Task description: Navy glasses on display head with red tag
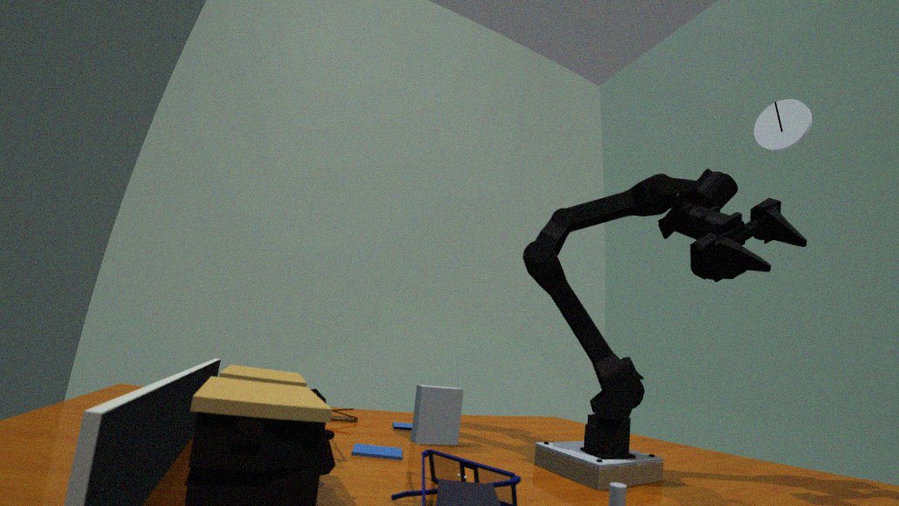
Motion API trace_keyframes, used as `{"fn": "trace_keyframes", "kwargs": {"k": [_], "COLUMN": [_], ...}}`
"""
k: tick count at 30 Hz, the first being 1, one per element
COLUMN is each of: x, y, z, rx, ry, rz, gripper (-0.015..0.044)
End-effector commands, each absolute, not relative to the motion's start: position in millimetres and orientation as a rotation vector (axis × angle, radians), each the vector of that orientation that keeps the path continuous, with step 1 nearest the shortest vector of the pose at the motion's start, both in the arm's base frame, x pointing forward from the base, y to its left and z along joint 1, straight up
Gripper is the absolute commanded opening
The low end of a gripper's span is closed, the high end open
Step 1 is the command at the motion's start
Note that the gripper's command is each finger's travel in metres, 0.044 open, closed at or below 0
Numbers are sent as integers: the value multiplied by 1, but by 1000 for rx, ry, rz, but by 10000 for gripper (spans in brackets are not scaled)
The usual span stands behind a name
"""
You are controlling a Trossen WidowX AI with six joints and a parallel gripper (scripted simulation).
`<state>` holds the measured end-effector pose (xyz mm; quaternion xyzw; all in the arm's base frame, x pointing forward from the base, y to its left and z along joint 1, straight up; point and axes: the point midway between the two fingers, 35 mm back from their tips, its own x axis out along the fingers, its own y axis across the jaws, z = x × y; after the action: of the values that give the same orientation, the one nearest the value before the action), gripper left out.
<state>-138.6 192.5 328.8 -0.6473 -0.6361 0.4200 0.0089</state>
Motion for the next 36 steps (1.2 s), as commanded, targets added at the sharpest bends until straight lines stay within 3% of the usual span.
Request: {"fn": "trace_keyframes", "kwargs": {"k": [1,8,11,17,26,36], "x": [-139,-139,-130,-86,-1,114], "y": [192,192,204,245,277,270], "z": [329,329,322,294,244,200], "rx": [-2022,-2022,-2044,-2025,-1793,-1194], "ry": [-1987,-1987,-1809,-1089,-191,639], "rz": [1312,1312,1381,1532,1494,1083], "gripper": [426,440,361,204,200,200]}}
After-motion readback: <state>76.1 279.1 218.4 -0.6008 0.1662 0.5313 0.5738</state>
